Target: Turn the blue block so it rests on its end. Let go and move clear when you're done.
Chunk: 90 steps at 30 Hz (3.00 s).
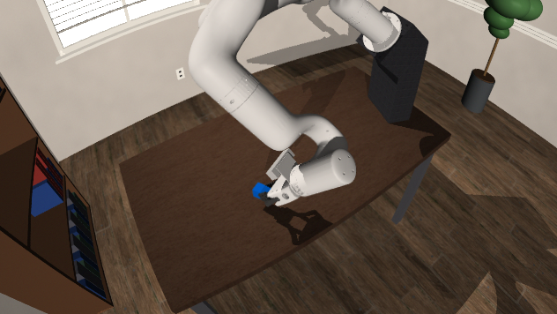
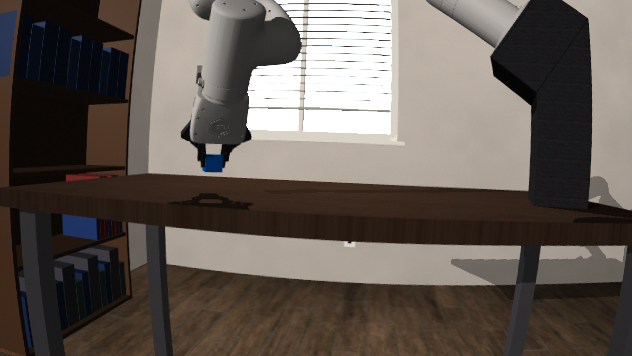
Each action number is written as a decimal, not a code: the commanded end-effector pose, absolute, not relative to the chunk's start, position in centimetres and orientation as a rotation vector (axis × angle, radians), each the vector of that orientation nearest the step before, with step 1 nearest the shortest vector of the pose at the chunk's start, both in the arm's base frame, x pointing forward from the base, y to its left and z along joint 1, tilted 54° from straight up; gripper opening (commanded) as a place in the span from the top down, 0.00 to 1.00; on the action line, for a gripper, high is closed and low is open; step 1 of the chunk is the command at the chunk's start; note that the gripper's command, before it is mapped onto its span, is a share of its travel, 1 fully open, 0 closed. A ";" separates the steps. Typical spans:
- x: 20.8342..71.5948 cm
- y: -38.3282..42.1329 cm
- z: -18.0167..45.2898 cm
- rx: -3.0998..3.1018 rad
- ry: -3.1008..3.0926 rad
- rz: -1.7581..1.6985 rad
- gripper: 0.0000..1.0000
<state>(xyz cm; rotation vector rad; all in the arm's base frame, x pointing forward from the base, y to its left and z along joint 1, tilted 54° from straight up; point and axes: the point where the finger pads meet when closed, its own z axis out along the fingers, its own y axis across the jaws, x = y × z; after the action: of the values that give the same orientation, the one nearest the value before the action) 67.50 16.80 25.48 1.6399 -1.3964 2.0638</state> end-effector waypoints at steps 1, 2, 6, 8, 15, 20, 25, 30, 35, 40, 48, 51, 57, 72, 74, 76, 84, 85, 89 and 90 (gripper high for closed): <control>67.5 16.9 25.6 1.640 -1.397 2.065 0.66; 67.5 16.9 25.6 1.640 -1.397 2.065 0.66; 67.5 16.9 25.6 1.640 -1.397 2.065 0.66; 67.5 16.9 25.6 1.640 -1.397 2.065 0.66; 67.5 16.9 25.6 1.640 -1.397 2.065 0.66; 67.5 16.9 25.6 1.640 -1.397 2.065 0.66; 67.6 16.8 25.6 1.698 -1.413 2.040 0.66; 67.5 16.7 25.8 1.917 -1.461 1.931 0.66; 67.3 16.6 26.0 1.968 -1.470 1.904 0.66; 67.3 16.6 26.0 1.968 -1.470 1.904 0.66; 67.5 16.4 26.0 2.089 -1.496 1.830 0.66; 67.5 16.4 26.1 2.215 -1.516 1.748 0.66; 67.3 16.3 26.4 2.289 -1.524 1.697 0.66; 67.5 16.1 26.4 2.389 -1.540 1.618 0.66; 67.5 16.1 26.4 2.466 -1.549 1.556 0.66; 67.5 16.0 26.5 2.537 -1.554 1.496 0.66; 67.3 15.8 26.7 2.597 -1.556 1.443 0.66; 67.3 15.8 26.7 2.597 -1.556 1.443 0.66; 67.3 15.8 26.7 2.597 -1.556 1.443 0.66; 67.3 15.8 26.7 2.598 -1.556 1.442 0.66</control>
<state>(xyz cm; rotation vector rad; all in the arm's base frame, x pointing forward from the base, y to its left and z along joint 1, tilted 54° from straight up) 67.30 15.79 26.66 2.5929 -1.5551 1.4444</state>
